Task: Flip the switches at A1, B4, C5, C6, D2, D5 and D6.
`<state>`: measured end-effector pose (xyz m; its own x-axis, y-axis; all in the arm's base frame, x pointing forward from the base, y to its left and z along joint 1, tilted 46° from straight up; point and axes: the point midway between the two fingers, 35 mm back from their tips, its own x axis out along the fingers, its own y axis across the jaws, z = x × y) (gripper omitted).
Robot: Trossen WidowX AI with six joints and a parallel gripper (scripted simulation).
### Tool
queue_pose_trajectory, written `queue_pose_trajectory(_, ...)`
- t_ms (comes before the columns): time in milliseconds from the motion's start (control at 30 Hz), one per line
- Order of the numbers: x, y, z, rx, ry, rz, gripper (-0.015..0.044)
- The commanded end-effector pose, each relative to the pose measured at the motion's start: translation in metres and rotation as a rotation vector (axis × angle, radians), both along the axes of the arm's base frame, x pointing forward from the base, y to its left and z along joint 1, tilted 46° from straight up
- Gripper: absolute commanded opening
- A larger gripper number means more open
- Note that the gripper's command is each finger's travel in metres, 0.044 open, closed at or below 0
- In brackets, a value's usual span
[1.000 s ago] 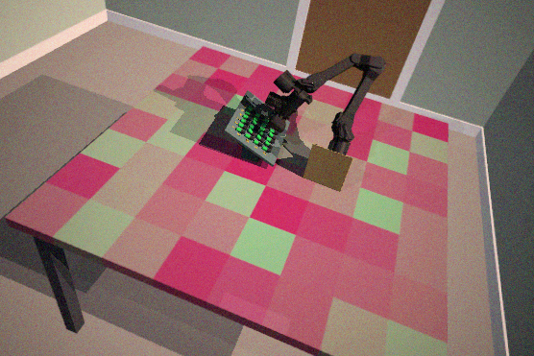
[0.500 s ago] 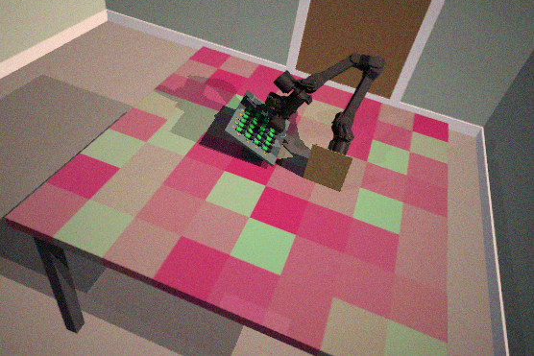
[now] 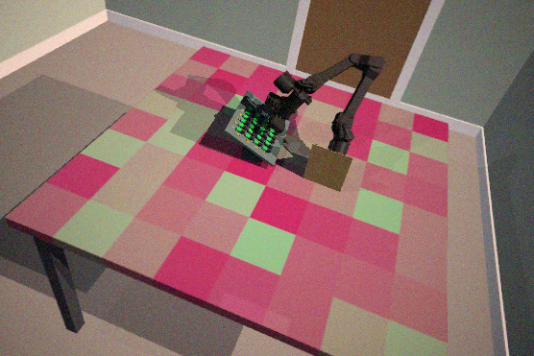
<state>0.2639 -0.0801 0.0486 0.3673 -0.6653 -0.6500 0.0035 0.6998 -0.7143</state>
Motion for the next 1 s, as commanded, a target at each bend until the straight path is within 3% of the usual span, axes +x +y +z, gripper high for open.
queue_pose_trajectory(0,0.001,0.000,-0.002,0.002,0.005,0.006,0.0000)
queue_pose_trajectory(433,0.001,-0.001,-0.003,0.002,0.005,0.006,0.0000)
queue_pose_trajectory(700,-0.019,0.042,0.039,0.005,0.026,-0.012,0.0000)
queue_pose_trajectory(967,-0.014,0.039,0.048,0.005,0.026,-0.013,0.0000)
